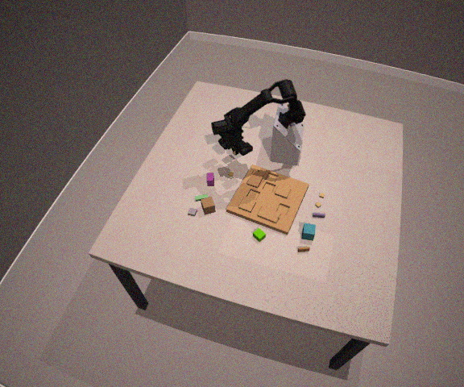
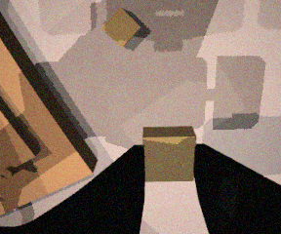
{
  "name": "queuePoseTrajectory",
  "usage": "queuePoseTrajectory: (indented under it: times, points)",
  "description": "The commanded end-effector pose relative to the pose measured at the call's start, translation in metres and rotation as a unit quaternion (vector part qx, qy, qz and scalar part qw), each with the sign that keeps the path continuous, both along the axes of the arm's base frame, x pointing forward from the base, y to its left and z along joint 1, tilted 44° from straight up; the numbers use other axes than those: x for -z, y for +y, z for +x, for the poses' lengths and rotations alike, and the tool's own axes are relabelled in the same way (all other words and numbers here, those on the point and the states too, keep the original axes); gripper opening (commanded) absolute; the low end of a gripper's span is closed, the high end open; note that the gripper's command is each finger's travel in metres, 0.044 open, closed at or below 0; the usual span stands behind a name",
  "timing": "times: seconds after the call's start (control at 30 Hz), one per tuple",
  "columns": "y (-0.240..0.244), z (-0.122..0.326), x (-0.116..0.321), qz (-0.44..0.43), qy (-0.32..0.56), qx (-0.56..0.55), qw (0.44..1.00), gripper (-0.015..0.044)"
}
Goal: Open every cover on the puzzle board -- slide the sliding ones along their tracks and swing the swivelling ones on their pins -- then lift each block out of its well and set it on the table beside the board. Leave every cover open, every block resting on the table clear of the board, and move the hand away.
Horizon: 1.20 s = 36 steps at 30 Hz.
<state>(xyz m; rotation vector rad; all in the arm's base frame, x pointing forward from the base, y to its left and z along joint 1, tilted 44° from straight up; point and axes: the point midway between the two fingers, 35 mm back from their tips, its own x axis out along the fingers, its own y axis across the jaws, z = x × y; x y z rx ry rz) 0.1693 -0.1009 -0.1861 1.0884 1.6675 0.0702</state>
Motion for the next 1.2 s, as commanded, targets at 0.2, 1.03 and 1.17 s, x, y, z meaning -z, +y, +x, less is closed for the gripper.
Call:
queuePoseTrajectory:
  times: [0.2,1.03,1.17]
  points:
    - [0.012,0.002,0.013,0.001,0.001,0.003,1.0,0.008]
    - [0.041,0.003,0.044,0.002,0.001,0.003,1.0,0.008]
    - [0.046,0.003,0.048,0.003,0.001,0.003,1.0,0.008]
